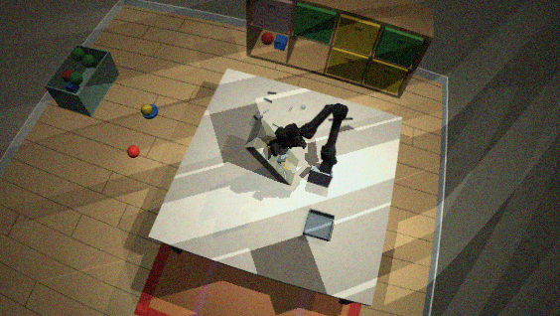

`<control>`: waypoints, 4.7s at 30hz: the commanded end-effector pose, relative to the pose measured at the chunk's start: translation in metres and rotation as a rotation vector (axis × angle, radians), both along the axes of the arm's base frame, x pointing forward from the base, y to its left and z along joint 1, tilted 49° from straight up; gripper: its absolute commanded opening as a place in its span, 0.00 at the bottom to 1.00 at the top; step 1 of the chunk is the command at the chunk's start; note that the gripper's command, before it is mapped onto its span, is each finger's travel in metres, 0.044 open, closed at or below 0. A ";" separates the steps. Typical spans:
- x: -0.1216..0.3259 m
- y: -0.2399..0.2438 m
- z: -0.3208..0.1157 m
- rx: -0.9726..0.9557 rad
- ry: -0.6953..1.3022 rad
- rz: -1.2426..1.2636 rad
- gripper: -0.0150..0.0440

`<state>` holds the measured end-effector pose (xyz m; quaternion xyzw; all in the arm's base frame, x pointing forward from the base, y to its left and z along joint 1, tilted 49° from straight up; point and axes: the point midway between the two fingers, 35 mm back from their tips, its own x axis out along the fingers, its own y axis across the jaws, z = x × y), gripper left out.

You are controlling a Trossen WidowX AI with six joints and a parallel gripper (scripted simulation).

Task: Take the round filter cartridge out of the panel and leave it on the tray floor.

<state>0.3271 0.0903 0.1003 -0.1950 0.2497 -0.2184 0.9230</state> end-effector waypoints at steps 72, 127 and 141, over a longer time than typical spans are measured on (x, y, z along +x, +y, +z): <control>0.014 -0.009 -0.007 -0.321 0.207 0.155 0.25; 0.015 -0.010 -0.008 -1.153 0.742 0.557 0.25; 0.015 -0.010 -0.008 -1.153 0.742 0.557 0.25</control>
